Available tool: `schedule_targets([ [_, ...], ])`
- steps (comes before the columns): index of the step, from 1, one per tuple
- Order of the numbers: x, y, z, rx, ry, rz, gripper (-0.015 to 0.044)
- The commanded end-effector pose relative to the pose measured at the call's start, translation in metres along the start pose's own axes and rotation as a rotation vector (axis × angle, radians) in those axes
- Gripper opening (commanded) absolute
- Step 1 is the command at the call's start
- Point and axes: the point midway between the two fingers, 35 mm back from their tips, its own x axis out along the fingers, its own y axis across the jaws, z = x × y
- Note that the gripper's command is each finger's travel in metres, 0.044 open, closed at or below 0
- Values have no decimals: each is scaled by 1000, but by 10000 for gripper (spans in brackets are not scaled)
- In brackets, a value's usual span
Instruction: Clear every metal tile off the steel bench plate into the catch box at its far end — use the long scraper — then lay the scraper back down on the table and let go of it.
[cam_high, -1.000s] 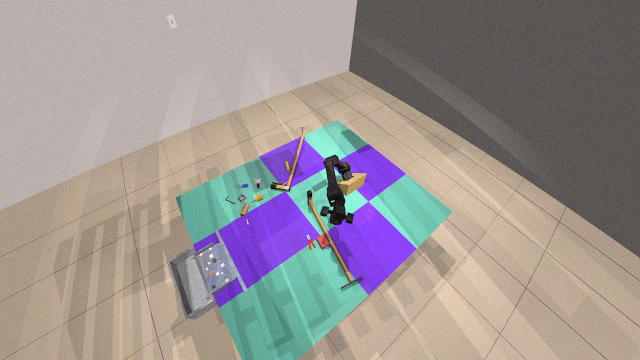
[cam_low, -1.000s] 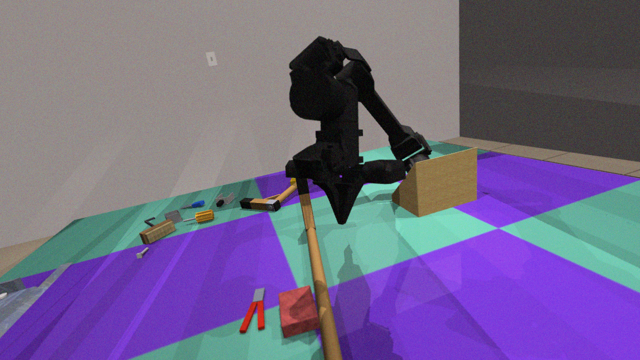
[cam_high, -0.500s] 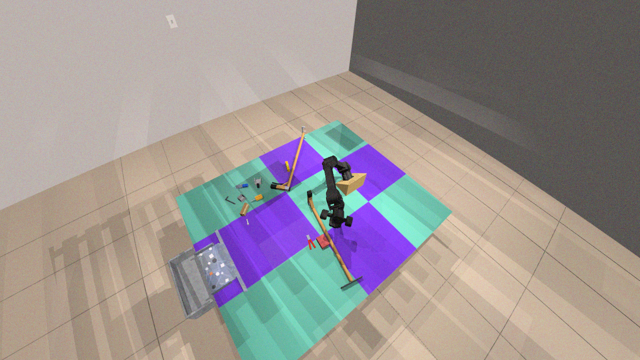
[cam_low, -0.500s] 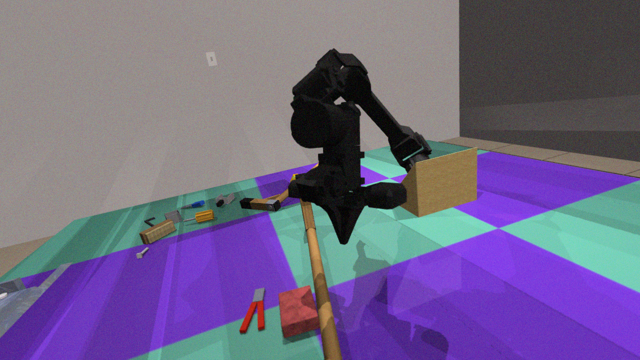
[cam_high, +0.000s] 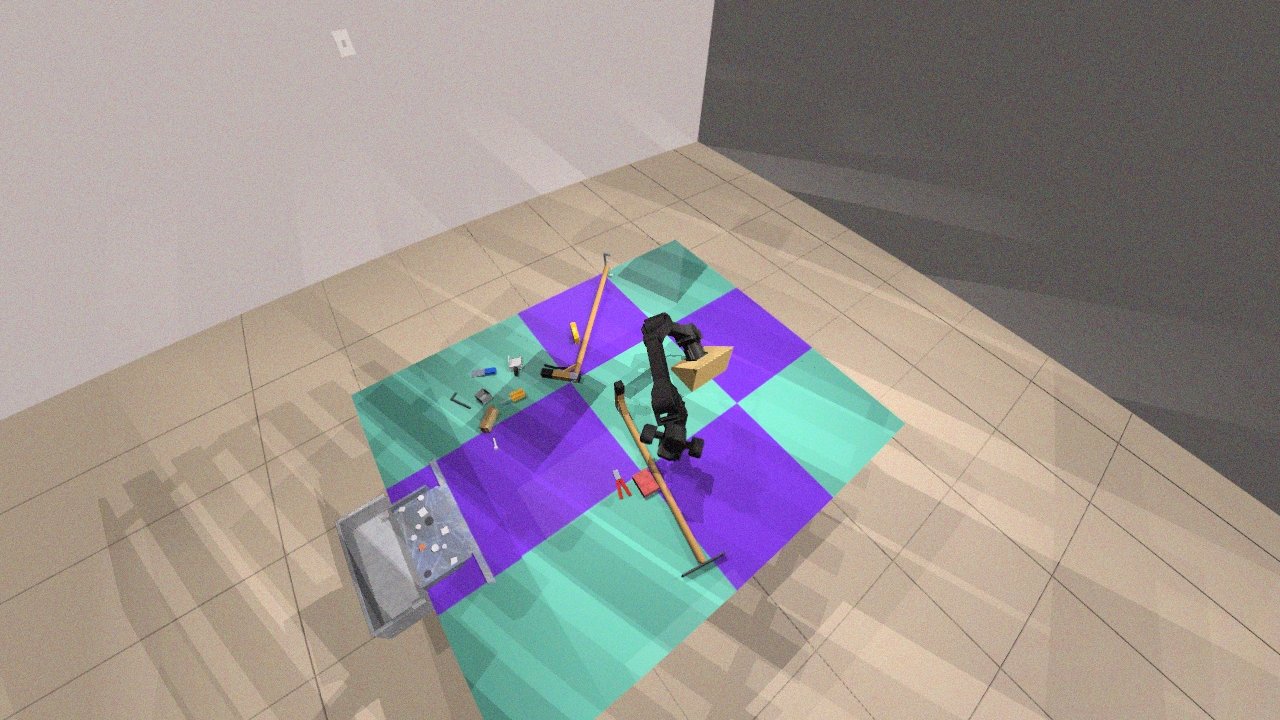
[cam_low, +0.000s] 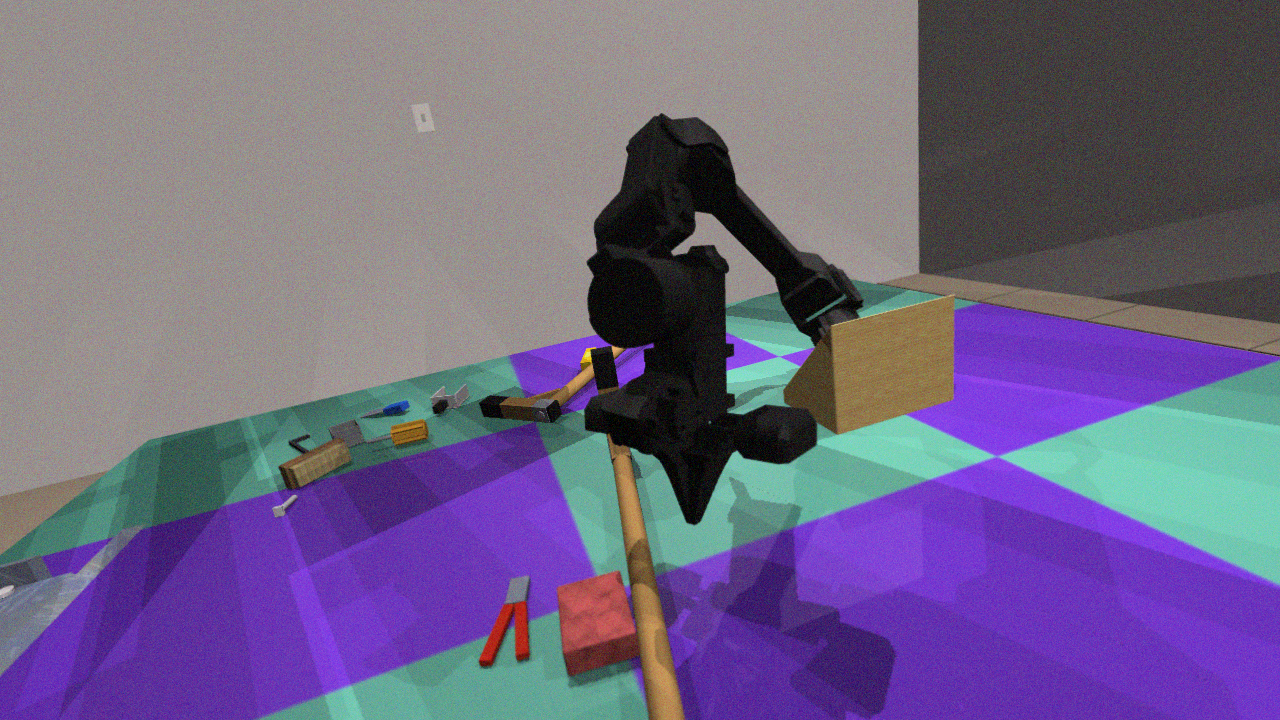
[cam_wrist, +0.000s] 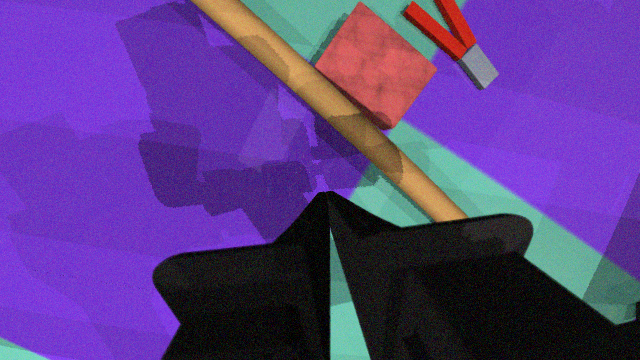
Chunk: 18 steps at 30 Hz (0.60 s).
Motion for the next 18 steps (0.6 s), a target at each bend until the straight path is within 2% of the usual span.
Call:
schedule_targets([
  [1,9,0,-3,-6,1,-4,0],
  [18,44,-2,-19,-5,4,-8,0],
])
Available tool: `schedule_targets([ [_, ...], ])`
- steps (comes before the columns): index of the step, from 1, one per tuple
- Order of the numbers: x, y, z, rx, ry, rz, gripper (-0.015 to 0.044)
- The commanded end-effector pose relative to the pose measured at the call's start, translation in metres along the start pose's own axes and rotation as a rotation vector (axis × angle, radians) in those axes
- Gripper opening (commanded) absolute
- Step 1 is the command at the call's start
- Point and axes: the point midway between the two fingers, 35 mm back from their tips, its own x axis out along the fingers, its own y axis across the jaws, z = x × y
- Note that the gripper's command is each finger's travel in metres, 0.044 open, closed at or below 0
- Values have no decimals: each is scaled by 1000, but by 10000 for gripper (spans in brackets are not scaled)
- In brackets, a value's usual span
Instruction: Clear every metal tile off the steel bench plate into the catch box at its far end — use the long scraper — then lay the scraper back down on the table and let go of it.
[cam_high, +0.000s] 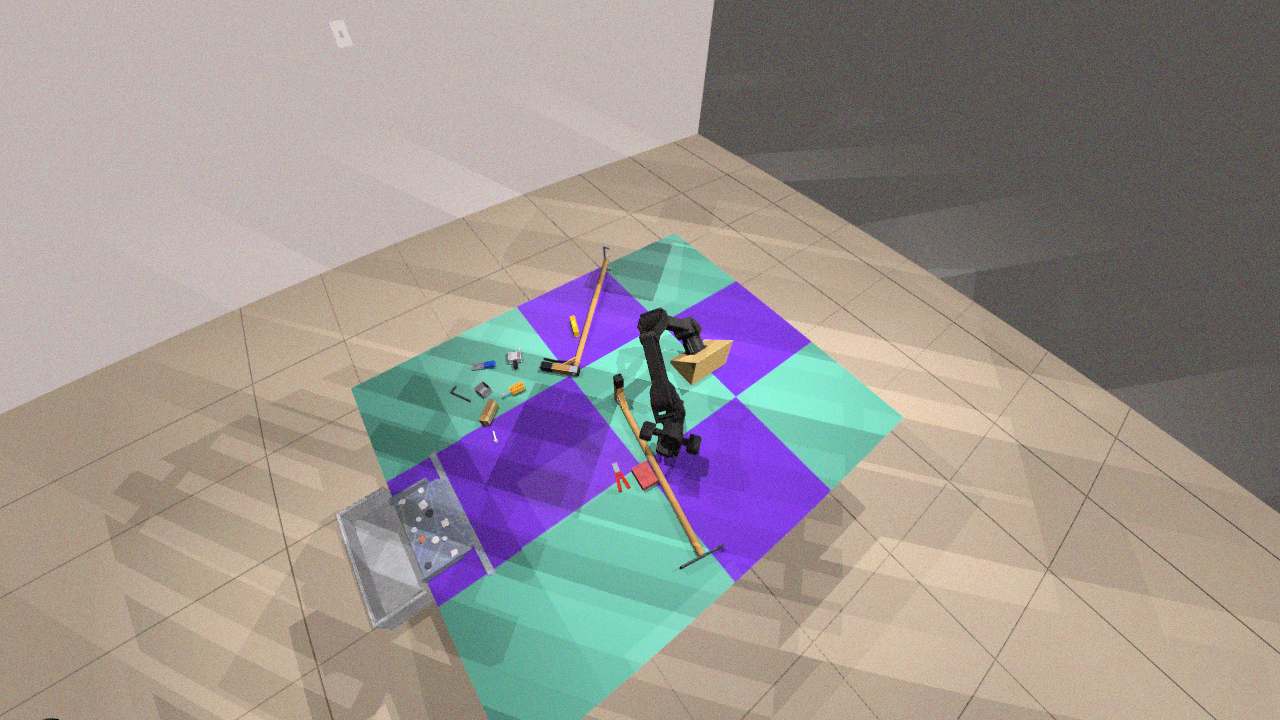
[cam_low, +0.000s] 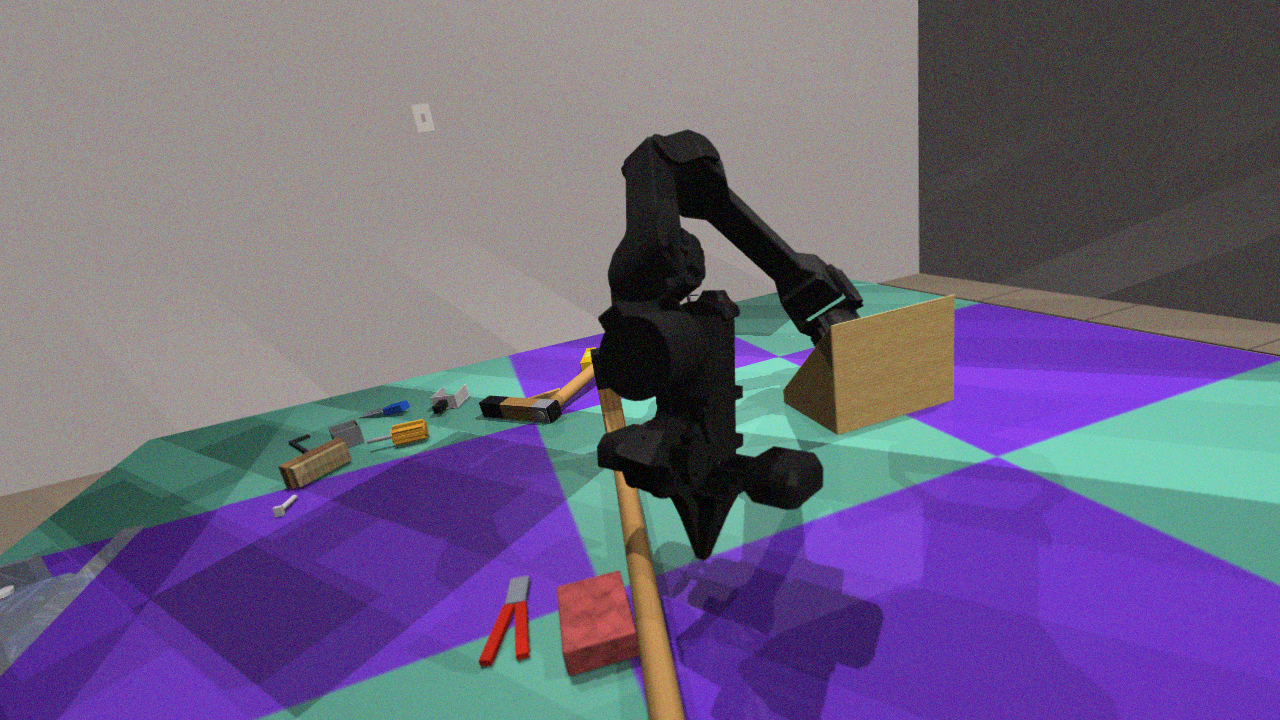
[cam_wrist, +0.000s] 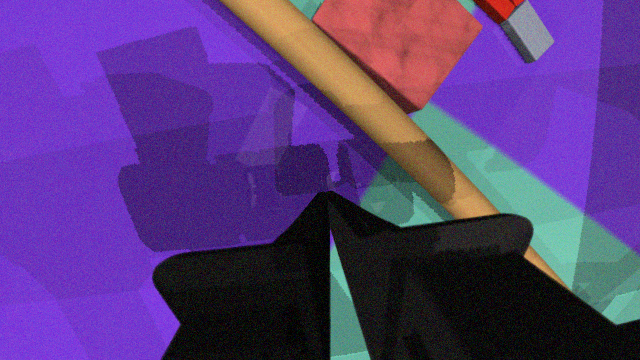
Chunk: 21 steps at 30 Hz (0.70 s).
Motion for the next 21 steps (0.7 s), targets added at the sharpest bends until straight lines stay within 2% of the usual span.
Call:
schedule_targets([
  [1,8,0,-5,-6,2,-4,0],
  [21,13,-10,6,-5,1,-4,0],
])
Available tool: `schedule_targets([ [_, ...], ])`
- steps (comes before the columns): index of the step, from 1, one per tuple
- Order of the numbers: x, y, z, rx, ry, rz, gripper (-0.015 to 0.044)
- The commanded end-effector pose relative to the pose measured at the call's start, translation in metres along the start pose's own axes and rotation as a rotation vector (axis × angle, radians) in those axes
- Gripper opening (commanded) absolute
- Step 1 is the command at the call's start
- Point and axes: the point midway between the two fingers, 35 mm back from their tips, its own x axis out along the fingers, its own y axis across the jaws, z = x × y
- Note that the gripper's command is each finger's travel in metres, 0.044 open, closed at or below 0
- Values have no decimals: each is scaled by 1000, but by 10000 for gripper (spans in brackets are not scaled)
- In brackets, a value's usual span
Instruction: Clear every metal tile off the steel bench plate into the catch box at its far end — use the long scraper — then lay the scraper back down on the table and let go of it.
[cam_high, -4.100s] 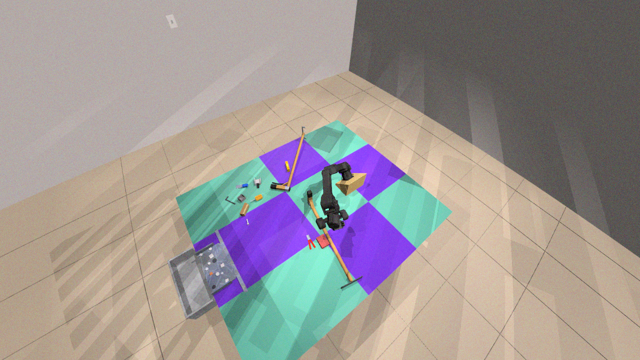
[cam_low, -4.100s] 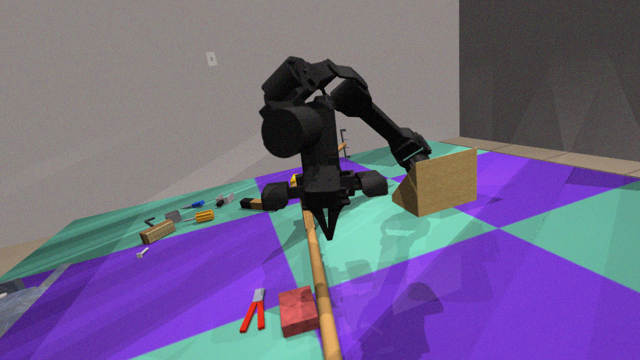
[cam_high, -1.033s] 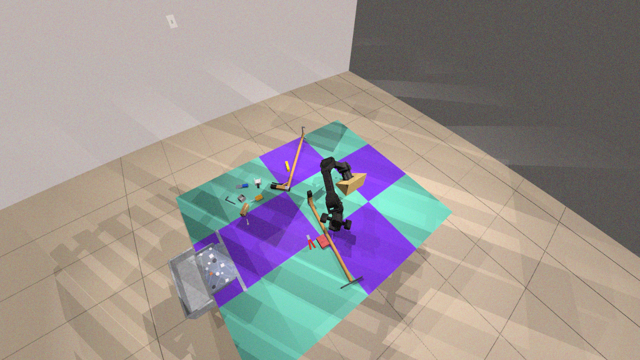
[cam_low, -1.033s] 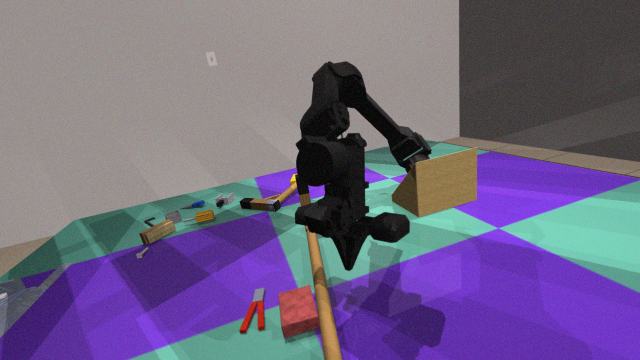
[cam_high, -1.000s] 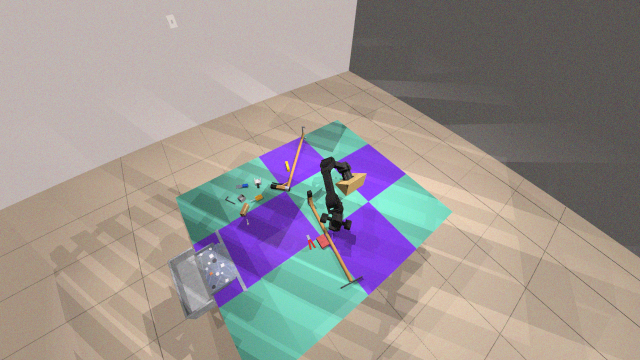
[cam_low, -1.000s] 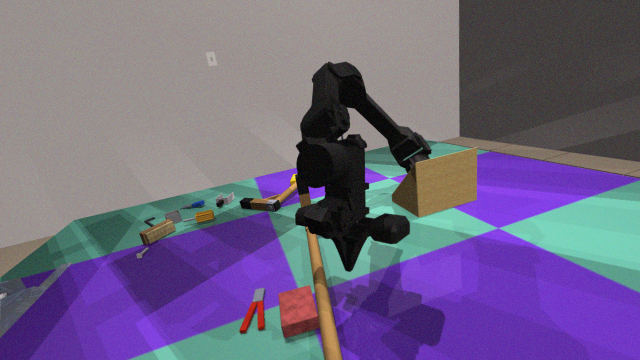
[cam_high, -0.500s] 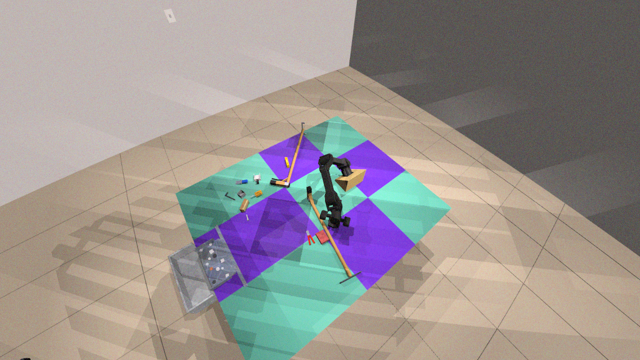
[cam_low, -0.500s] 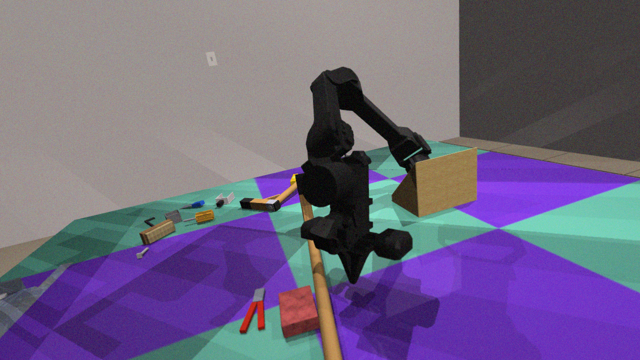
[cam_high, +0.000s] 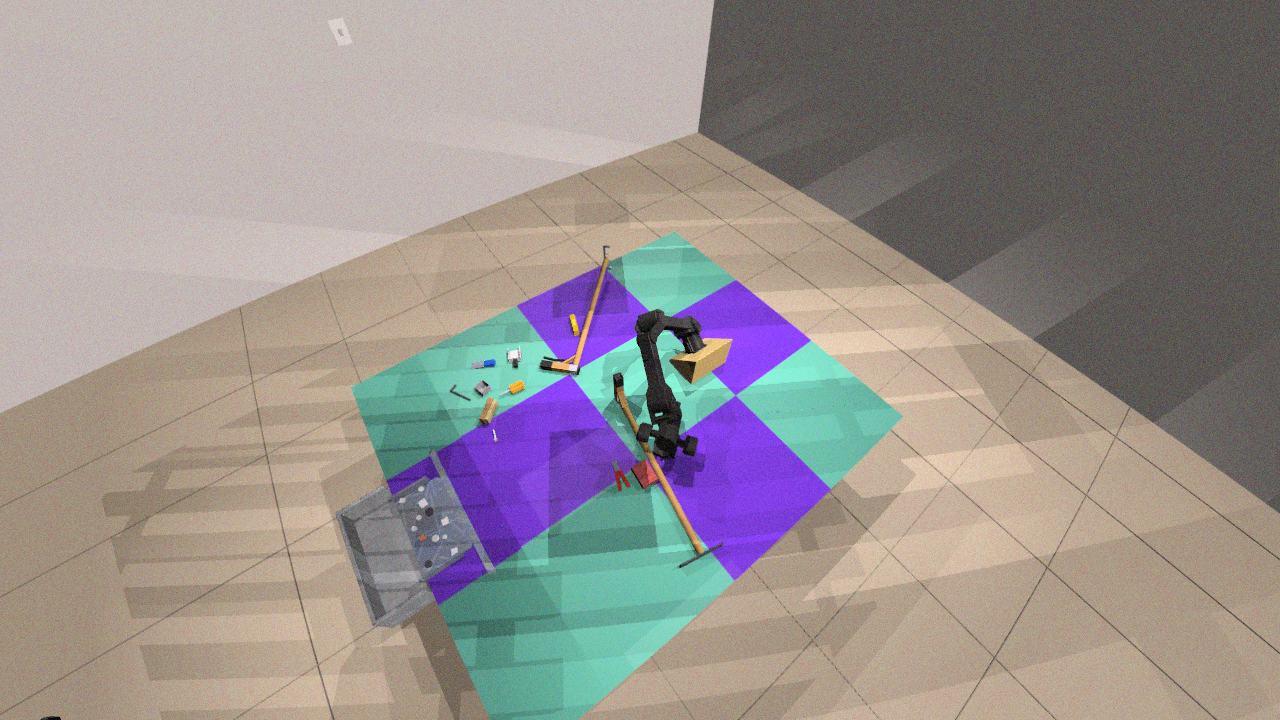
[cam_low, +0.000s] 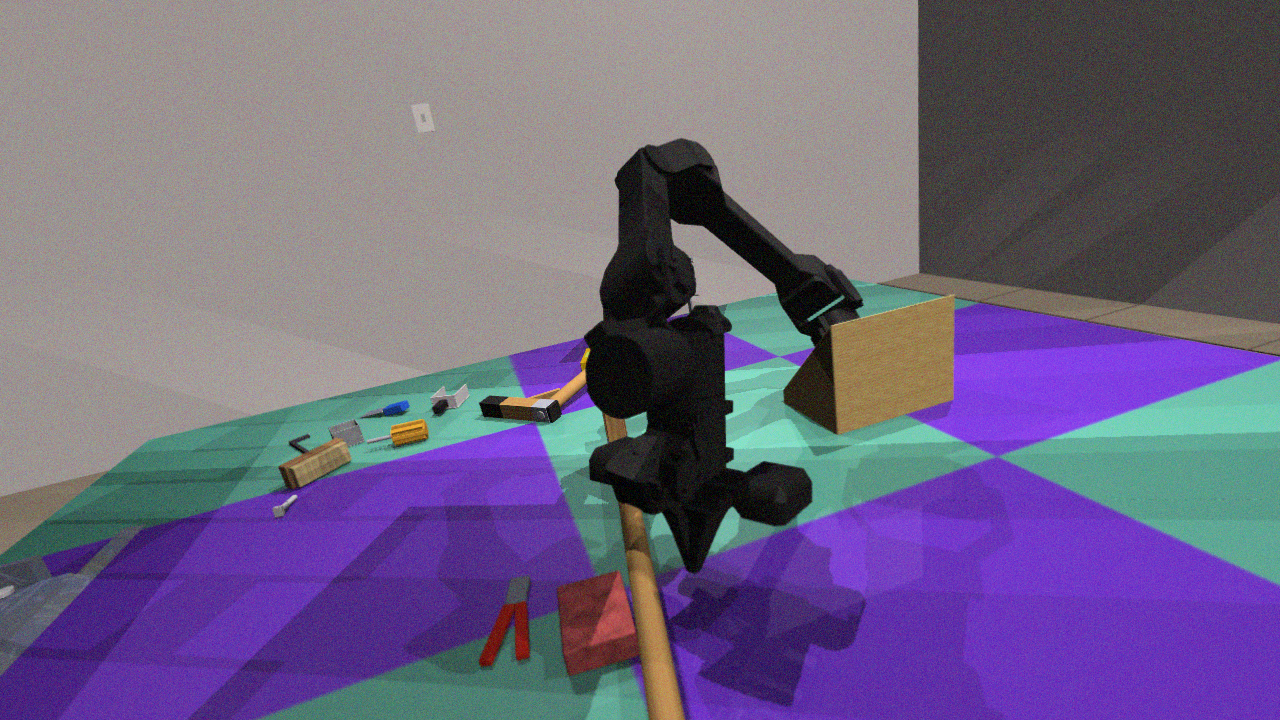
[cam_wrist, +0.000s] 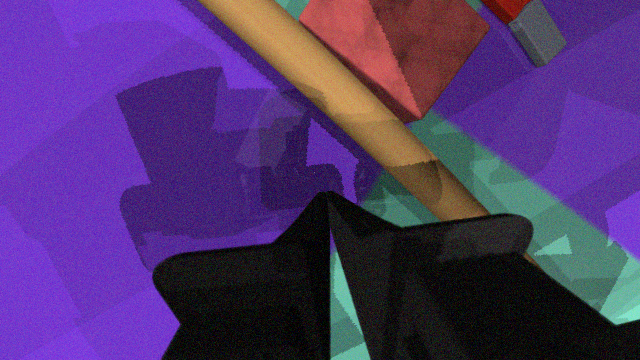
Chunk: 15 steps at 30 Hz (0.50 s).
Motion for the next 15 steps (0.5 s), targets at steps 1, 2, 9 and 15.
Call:
schedule_targets([
  [1,1,-3,4,-5,0,-3,0],
  [2,1,-4,4,-5,0,-3,0],
  [9,1,-8,10,-5,-1,-3,0],
  [15,2,-12,15,-5,-1,-3,0],
])
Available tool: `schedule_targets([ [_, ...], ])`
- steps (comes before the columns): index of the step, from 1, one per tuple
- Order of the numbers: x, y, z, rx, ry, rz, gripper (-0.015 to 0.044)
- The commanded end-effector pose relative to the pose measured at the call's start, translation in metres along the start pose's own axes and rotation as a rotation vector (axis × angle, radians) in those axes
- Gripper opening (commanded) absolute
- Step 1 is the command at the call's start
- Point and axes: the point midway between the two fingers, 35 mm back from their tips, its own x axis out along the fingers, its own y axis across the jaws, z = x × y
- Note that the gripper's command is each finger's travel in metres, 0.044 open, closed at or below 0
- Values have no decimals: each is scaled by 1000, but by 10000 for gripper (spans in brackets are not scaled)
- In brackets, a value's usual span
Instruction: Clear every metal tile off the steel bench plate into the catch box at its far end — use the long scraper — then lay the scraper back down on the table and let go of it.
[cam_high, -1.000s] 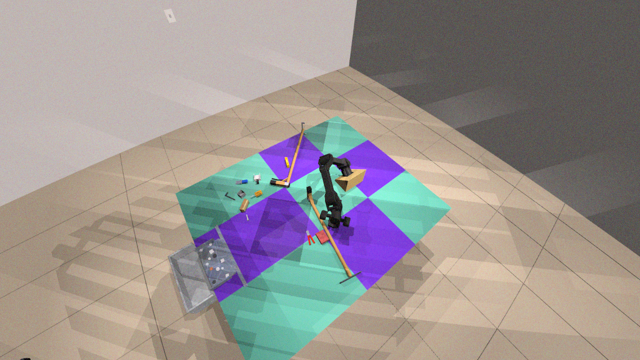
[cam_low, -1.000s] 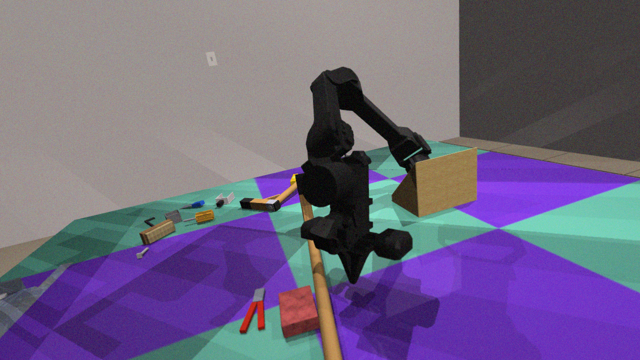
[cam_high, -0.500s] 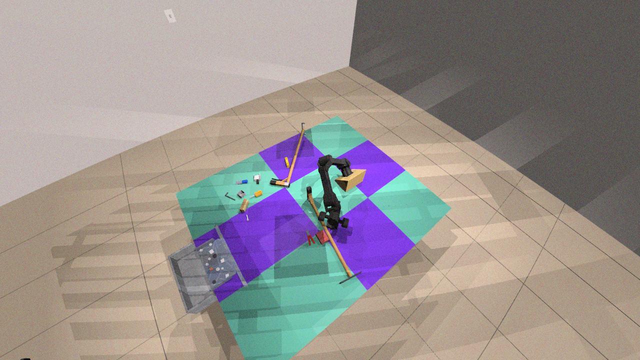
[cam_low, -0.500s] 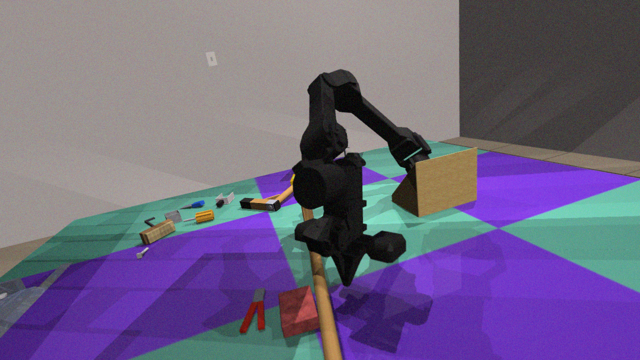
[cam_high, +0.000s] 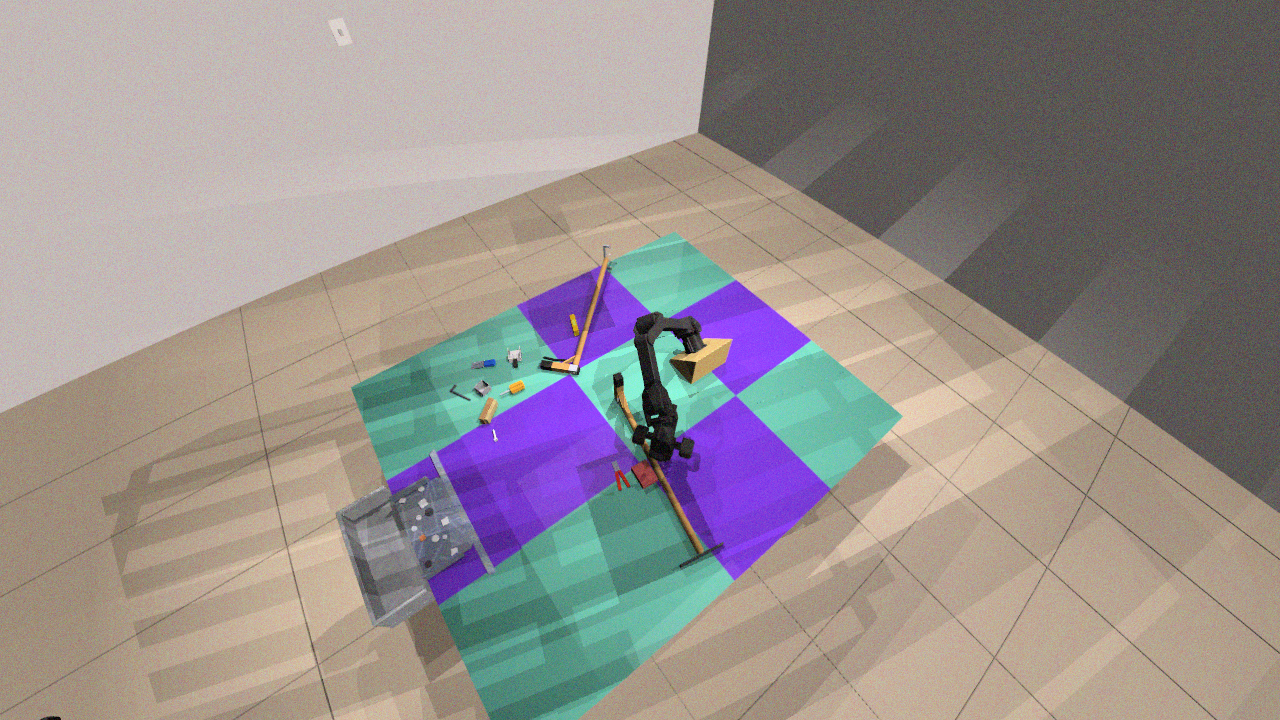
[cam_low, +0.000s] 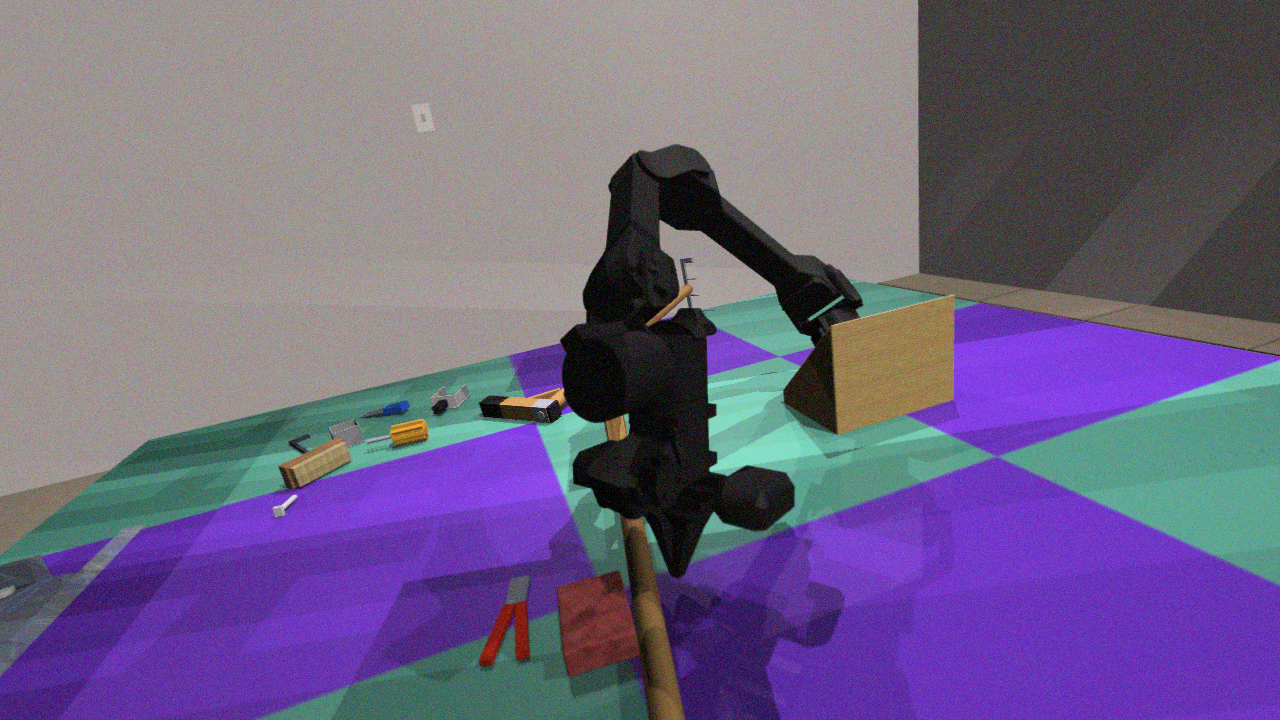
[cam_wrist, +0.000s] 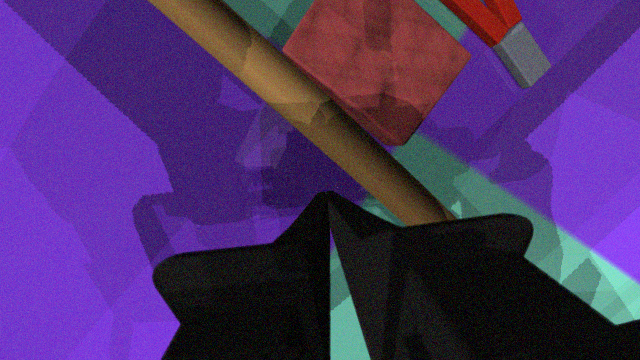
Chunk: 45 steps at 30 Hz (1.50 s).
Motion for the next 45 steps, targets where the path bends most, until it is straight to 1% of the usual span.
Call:
schedule_targets([
  [1,1,-3,3,-5,0,-3,0],
  [45,7,-35,34,-4,-1,-5,0],
])
